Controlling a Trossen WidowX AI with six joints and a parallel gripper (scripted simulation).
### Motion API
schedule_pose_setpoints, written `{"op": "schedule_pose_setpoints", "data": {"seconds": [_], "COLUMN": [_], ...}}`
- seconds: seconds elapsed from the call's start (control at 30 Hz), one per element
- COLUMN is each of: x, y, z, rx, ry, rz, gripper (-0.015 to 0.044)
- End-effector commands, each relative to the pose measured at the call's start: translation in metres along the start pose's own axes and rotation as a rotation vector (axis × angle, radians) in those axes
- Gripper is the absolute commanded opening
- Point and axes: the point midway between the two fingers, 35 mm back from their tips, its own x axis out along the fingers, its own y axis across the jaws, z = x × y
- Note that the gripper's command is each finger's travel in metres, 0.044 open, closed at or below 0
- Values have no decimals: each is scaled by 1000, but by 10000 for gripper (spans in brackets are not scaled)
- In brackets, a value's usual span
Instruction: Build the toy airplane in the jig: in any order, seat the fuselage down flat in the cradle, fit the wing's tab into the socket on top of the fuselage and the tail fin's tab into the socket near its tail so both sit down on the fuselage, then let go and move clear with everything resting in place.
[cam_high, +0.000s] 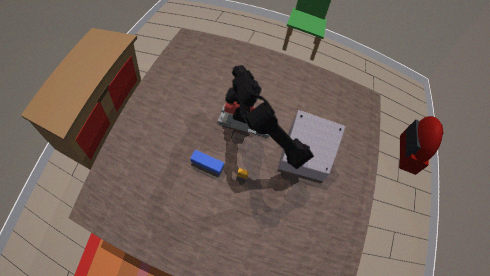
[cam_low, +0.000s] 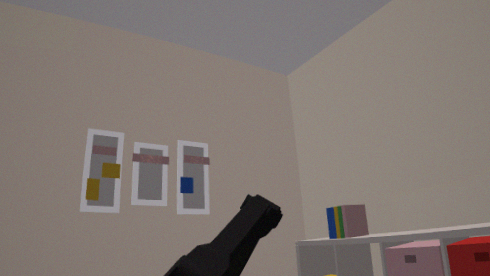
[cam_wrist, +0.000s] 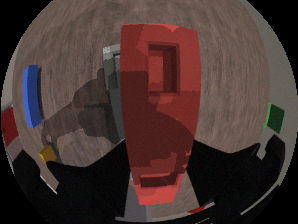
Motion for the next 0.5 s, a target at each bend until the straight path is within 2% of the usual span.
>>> {"op": "schedule_pose_setpoints", "data": {"seconds": [0.0,0.47], "x": [7,29], "y": [1,2], "z": [-2,-3], "rx": [8,7], "ry": [2,2], "rz": [7,9], "gripper": [197,197]}}
